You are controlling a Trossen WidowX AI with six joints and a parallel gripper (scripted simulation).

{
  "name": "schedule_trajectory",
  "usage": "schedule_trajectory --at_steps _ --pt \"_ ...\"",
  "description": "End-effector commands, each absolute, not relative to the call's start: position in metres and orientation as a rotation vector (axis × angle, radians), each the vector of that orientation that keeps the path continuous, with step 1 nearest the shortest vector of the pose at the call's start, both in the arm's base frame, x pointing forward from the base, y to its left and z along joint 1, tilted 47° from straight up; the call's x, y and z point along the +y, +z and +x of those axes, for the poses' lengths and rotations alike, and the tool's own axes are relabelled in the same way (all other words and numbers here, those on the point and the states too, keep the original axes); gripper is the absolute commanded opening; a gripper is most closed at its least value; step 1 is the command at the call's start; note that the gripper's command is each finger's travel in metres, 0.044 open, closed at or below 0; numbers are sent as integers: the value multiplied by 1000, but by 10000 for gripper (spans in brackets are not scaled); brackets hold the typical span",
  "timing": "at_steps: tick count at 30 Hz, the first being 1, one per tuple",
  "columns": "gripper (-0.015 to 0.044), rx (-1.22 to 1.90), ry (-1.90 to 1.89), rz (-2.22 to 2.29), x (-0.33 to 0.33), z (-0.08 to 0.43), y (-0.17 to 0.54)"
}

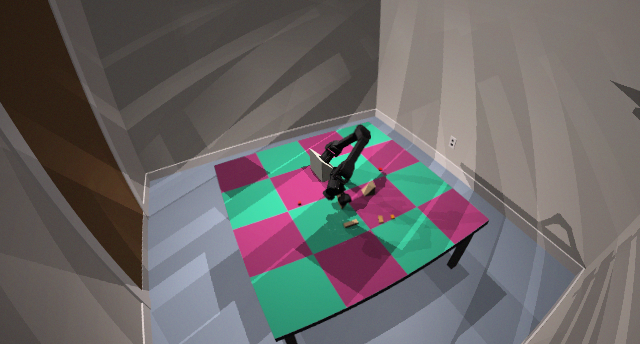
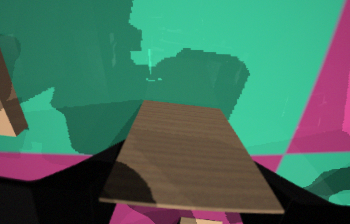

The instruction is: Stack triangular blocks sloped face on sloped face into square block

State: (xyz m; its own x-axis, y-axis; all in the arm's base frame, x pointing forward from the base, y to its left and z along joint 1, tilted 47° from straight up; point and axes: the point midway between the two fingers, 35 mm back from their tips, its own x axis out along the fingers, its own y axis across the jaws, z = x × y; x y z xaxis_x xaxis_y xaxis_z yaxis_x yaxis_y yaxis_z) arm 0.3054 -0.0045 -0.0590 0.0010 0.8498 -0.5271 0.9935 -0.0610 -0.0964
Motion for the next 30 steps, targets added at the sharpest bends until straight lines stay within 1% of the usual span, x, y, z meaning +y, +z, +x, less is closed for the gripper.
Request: schedule_trajectory --at_steps 1,11,13,14,30 --pt "0 1965 -570 2058 -11 305 -65" --pt "0 2099 -311 2230 -22 303 -80" --pt "0 2136 -309 2266 -24 302 -84" --pt "26 2102 -356 2206 -20 302 -77" --pt "440 2102 -356 2206 -20 302 -77"
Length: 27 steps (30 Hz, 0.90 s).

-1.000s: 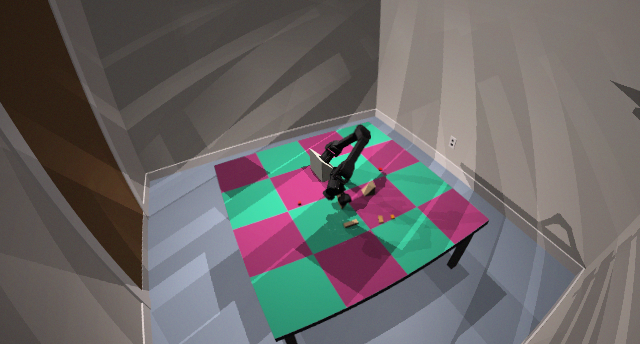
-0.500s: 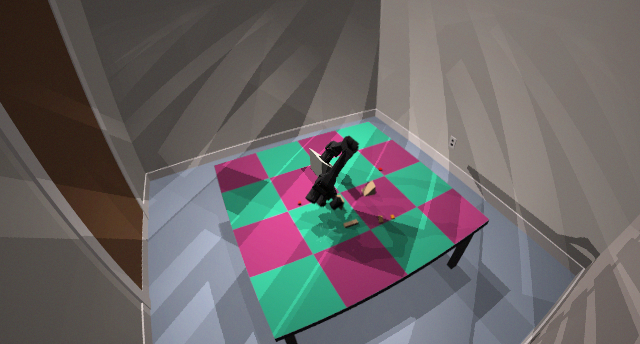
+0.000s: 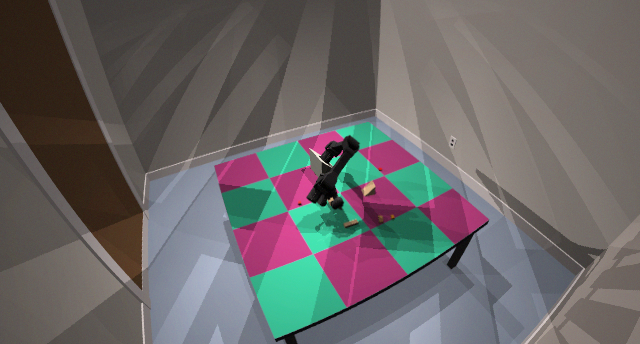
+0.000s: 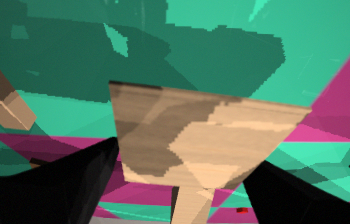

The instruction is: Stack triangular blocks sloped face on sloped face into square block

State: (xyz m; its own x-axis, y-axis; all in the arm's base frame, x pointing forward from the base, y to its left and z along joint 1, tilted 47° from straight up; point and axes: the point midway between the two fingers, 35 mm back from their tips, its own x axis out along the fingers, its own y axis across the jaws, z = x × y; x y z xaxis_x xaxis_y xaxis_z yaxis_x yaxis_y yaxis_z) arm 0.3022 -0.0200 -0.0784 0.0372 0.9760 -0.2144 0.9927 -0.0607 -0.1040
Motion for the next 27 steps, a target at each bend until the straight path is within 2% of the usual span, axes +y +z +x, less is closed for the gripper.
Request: schedule_trajectory --at_steps 1,11,19,24,27 --pt "440 2102 -356 2206 -20 302 -77" --pt "440 2098 -361 2208 -22 303 -76" --pt "440 1943 -564 2310 -91 301 -5" --pt "440 1924 -530 2308 -93 304 -10" --pt "440 1952 -527 2228 -105 301 -41"
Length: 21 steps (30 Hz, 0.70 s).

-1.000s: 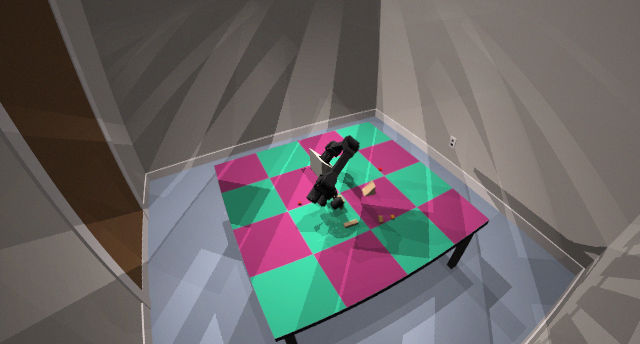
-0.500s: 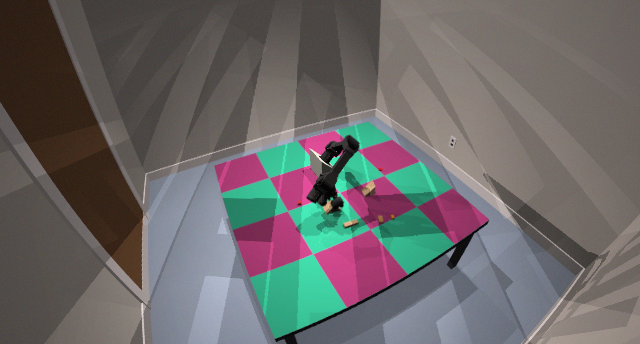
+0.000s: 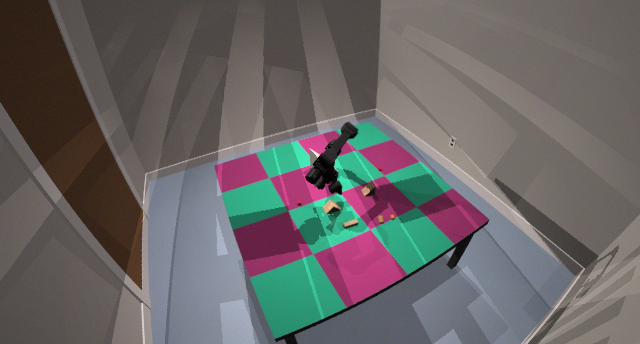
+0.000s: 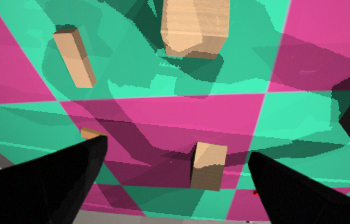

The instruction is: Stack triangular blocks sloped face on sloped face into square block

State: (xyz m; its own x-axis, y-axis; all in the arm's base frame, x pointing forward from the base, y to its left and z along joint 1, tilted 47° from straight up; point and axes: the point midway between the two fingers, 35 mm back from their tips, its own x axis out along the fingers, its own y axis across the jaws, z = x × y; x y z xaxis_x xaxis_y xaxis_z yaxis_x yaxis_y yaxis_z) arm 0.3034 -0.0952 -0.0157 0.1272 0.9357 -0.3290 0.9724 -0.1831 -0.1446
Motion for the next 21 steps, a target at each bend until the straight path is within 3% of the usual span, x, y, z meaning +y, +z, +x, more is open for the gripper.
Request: schedule_trajectory --at_steps 1,4,11,21 --pt "440 1965 -525 2192 -110 300 -55" --pt "440 1994 -518 2112 -120 294 -86" --pt "440 1995 -518 2107 -120 294 -89" --pt "440 1994 -518 2108 -52 300 -118"
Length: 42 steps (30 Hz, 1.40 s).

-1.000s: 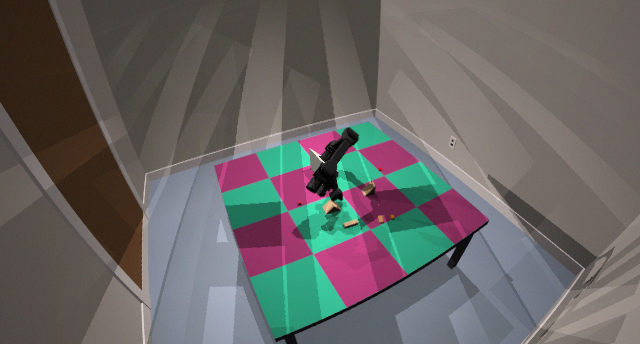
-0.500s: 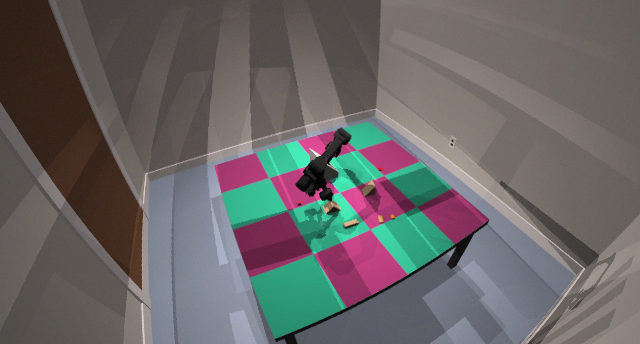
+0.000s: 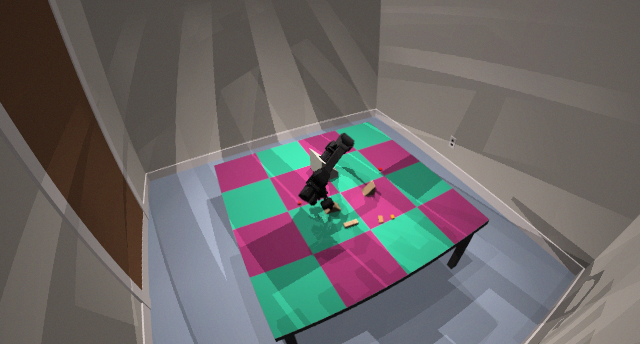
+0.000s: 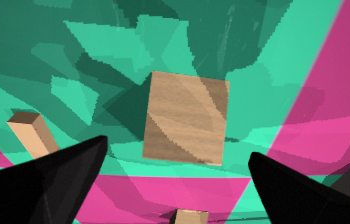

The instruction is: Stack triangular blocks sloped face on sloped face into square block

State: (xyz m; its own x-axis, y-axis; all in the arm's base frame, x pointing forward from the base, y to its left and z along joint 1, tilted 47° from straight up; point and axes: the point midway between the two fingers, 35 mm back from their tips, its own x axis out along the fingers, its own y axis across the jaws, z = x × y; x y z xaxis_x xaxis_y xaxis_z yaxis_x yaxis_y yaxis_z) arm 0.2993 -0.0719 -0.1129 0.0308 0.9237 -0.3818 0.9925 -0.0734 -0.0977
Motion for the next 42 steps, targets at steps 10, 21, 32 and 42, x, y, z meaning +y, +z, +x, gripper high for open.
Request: schedule_trajectory --at_steps 10,21,32,42 --pt "440 2000 -511 2110 -27 297 -126" --pt "440 2000 -511 2110 -27 297 -126" --pt "262 2004 -510 2106 -27 296 -127" --pt "78 2003 -512 2106 -31 297 -124"
